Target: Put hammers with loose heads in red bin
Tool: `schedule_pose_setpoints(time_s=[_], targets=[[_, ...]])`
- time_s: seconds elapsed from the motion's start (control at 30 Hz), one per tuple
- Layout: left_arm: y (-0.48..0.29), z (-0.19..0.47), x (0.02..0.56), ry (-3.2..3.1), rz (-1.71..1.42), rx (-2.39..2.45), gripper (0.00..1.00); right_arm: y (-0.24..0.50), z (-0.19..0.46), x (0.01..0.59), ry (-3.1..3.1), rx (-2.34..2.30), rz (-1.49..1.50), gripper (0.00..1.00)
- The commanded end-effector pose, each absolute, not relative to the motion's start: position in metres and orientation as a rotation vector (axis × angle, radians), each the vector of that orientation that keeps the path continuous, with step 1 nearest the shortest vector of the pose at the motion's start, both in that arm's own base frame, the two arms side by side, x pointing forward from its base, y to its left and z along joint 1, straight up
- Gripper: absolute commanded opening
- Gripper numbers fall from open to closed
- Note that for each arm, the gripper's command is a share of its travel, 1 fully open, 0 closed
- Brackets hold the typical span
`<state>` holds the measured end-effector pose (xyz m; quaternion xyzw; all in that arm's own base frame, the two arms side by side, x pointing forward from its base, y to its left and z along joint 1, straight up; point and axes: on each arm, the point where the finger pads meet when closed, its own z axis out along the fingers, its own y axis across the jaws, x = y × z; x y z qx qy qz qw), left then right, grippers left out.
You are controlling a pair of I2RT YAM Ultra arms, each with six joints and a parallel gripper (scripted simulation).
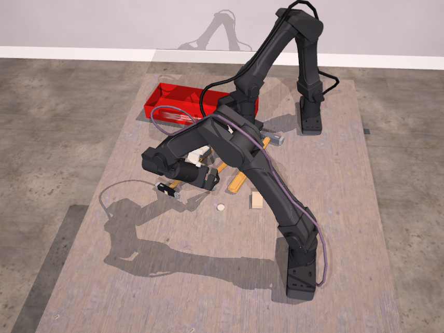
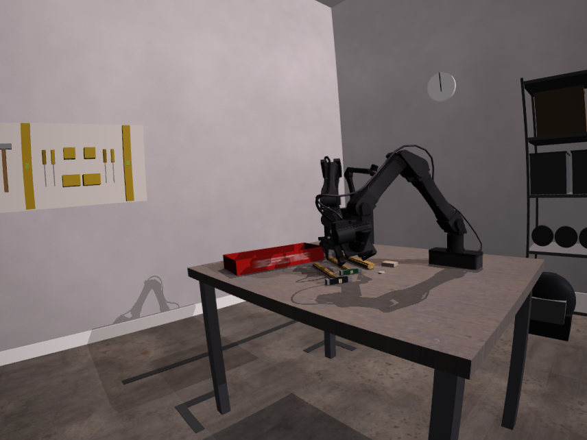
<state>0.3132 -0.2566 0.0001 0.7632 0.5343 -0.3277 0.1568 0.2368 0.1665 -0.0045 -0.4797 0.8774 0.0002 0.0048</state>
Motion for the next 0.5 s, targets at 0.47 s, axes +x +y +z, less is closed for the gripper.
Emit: schedule_pose_setpoints(time_s=[0.47], targets=[[-0.259, 0.009, 0.315, 1.505, -0.949, 2.161, 1.00, 0.178, 0.027, 0.243, 2.703, -1.471, 0.017, 0.49]])
